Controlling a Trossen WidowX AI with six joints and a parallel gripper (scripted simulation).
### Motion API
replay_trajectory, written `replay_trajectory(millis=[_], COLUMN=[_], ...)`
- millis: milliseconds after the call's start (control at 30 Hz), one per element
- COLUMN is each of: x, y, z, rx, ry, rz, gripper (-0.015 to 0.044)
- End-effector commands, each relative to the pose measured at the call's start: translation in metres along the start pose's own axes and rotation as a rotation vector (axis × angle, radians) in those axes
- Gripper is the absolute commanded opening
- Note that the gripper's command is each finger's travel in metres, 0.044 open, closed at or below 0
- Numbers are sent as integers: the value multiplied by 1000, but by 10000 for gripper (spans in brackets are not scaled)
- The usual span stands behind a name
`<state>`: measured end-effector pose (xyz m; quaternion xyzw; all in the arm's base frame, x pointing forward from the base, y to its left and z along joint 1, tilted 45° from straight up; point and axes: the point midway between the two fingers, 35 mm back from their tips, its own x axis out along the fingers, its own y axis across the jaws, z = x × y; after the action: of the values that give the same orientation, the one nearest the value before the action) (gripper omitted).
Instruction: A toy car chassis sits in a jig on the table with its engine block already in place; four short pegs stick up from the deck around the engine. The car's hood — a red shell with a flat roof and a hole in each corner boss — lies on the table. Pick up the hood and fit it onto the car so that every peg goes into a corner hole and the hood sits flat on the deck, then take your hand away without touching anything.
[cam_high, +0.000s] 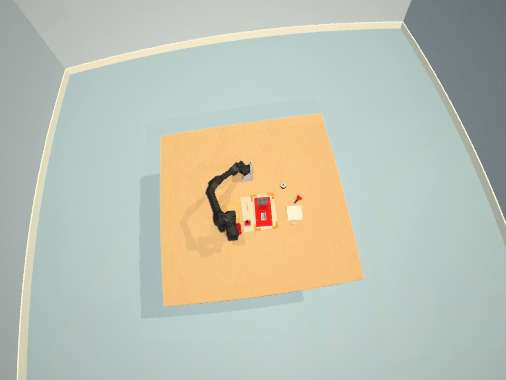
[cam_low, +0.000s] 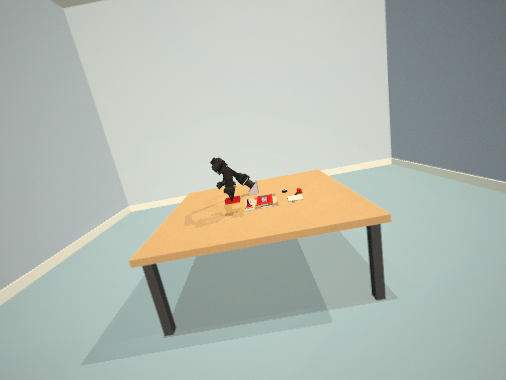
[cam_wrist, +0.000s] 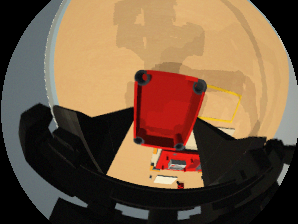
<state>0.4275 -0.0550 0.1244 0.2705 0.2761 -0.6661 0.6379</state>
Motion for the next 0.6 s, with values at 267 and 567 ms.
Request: replay_trajectory(millis=[267, 567], x=[0, -1], y=[-12, -22], z=[4, 7], rx=[-286, -539], ry=[1, 2], rz=[-4, -4], gripper=[0, 0])
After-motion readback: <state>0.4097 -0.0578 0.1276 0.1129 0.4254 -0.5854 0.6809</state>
